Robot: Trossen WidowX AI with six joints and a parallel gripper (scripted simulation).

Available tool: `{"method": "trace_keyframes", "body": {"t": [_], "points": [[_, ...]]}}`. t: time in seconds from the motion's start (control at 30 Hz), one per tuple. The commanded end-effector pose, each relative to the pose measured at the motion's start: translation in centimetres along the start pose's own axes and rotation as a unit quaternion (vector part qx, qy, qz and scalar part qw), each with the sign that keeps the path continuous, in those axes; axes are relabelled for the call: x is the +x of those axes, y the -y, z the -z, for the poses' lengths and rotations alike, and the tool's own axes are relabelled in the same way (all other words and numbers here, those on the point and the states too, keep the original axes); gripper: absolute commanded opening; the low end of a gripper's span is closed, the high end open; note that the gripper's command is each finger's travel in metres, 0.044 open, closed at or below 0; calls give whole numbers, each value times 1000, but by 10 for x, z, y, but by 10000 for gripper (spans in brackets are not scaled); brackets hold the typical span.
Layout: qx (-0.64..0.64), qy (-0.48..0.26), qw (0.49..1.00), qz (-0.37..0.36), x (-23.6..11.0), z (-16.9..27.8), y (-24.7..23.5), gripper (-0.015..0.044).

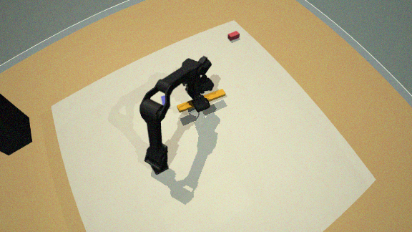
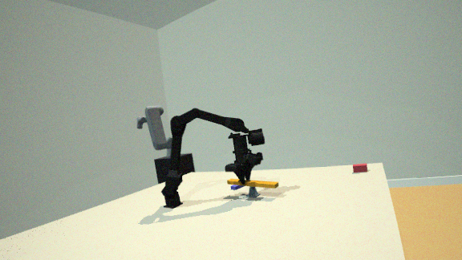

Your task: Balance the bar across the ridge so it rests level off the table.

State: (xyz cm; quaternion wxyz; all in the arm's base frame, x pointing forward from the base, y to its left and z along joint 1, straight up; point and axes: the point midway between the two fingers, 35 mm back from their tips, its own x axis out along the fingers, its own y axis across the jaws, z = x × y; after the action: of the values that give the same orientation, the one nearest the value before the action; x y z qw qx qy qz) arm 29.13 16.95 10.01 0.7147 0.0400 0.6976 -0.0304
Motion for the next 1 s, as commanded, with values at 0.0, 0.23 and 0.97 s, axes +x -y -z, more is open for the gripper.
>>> {"method": "trace_keyframes", "body": {"t": [0.0,0.23,0.97], "points": [[1,0,1000,-1,0,0,0,0],[1,0,1000,-1,1,0,0,0],[1,0,1000,-1,3,0,0,0]]}}
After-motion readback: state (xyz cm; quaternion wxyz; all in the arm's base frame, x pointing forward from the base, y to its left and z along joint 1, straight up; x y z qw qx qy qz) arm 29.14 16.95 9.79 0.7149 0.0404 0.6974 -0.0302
